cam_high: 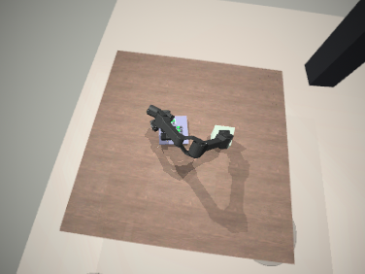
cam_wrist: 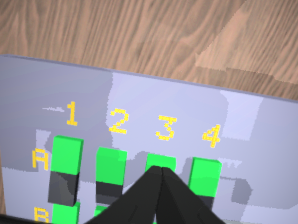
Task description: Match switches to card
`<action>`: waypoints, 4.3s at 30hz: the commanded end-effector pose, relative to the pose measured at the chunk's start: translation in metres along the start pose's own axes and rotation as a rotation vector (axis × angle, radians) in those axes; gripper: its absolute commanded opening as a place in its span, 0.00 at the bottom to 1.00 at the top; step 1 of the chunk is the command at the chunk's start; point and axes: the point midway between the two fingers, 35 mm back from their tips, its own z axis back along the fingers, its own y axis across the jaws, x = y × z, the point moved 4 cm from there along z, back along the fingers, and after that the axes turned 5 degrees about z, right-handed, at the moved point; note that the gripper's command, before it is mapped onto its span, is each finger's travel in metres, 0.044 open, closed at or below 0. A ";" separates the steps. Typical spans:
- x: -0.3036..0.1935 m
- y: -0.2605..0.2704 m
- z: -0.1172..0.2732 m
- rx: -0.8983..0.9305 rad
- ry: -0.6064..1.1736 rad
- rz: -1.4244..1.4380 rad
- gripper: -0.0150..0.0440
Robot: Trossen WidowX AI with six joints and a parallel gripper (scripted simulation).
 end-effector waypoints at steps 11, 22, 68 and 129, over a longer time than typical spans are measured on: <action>0.000 0.000 -0.003 0.005 -0.001 -0.004 0.25; -0.003 -0.001 0.058 0.000 -0.024 -0.005 0.25; -0.025 -0.022 0.002 -0.001 -0.052 -0.005 0.25; -0.025 -0.022 -0.004 -0.001 -0.052 -0.005 0.25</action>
